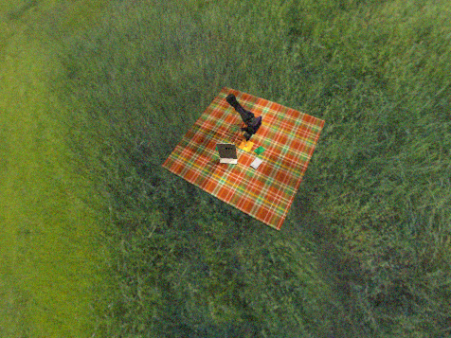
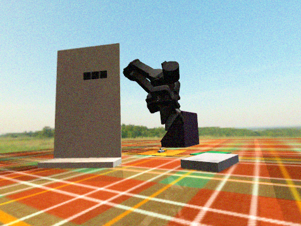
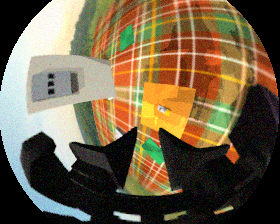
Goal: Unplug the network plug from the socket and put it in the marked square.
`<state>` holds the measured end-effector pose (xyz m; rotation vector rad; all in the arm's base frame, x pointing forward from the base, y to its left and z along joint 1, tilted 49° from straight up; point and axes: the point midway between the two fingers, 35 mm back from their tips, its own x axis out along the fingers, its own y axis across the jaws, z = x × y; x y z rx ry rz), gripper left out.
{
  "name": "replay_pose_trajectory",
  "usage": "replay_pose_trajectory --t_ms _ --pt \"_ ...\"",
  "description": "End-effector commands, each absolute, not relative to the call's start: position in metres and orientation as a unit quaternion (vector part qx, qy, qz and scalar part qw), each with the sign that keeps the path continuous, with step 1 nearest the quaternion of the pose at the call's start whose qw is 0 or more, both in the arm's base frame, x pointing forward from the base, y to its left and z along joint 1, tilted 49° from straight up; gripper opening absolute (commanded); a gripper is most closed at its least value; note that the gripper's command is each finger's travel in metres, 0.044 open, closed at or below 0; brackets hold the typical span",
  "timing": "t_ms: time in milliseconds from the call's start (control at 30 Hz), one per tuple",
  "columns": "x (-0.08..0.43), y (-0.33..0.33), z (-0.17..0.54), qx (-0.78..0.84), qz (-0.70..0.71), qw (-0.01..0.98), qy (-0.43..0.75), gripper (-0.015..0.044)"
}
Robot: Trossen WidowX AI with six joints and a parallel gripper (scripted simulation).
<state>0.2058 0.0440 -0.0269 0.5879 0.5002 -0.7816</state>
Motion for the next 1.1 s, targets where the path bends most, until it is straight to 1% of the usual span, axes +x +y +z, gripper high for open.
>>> replay_pose_trajectory --t_ms 0,1067 --pt "0.206 0.049 -0.023 0.282 -0.369 0.854 0.235 0.0156" --pt "0.199 0.068 0.003 0.280 -0.368 0.856 0.231 0.0156"
